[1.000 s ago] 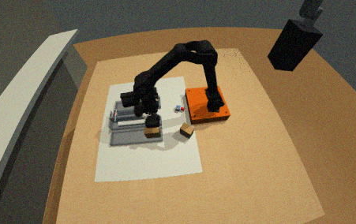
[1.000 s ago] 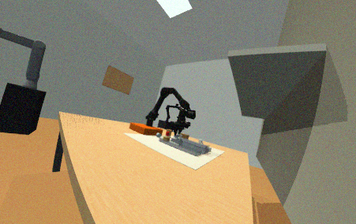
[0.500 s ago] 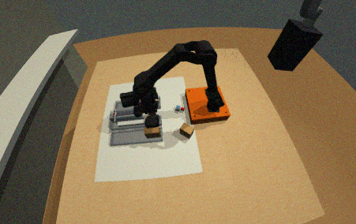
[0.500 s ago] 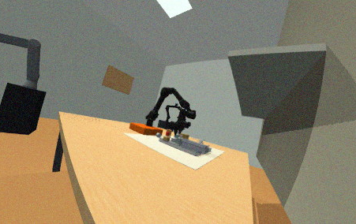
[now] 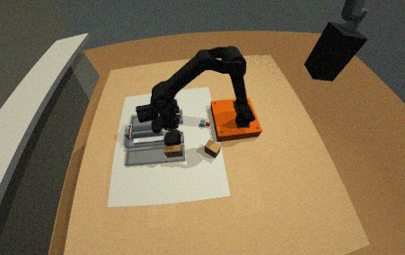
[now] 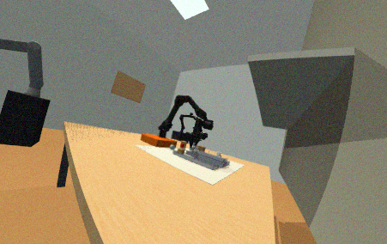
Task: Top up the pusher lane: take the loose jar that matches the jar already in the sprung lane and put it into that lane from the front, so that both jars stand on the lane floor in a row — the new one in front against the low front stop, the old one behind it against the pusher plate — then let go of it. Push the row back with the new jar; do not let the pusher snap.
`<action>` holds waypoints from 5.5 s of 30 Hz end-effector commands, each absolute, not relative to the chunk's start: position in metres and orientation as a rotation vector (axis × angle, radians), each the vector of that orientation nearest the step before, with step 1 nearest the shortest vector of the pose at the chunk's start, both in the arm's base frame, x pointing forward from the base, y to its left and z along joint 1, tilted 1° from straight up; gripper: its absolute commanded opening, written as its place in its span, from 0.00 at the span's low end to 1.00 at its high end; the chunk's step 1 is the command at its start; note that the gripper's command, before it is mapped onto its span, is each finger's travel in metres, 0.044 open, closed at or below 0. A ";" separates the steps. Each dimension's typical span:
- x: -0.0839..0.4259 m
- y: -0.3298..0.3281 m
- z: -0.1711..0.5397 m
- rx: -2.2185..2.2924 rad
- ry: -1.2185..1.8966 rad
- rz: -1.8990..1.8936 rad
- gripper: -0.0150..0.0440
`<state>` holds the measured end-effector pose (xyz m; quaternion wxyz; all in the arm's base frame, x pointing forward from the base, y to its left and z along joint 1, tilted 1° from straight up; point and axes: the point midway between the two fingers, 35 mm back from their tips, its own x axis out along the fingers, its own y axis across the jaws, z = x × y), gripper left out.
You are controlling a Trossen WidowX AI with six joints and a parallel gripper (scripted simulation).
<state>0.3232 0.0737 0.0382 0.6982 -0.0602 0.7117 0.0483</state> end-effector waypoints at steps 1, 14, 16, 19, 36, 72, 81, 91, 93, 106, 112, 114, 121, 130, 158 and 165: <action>0.335 0.076 0.045 -0.133 1.544 0.112 0.25; 0.337 0.076 0.044 -0.133 1.544 0.112 0.25; 0.337 0.076 0.044 -0.133 1.544 0.112 0.25; 0.337 0.076 0.043 -0.133 1.544 0.112 0.25; 0.337 0.076 0.036 -0.133 1.544 0.112 0.25; 0.336 0.076 0.022 -0.134 1.544 0.112 0.25; 0.335 0.075 0.018 -0.134 1.545 0.112 0.25; 0.334 0.075 0.014 -0.134 1.545 0.112 0.25; 0.333 0.075 0.014 -0.134 1.545 0.112 0.25; 0.331 0.075 0.014 -0.134 1.545 0.112 0.25; 0.330 0.075 0.014 -0.134 1.545 0.112 0.25; 0.330 0.075 0.014 -0.134 1.545 0.112 0.25; 0.329 0.074 0.014 -0.134 1.545 0.112 0.25; 0.327 0.074 0.014 -0.134 1.545 0.112 0.25; 0.322 0.073 0.014 -0.134 1.545 0.112 0.25; 0.321 0.073 0.014 -0.134 1.546 0.112 0.25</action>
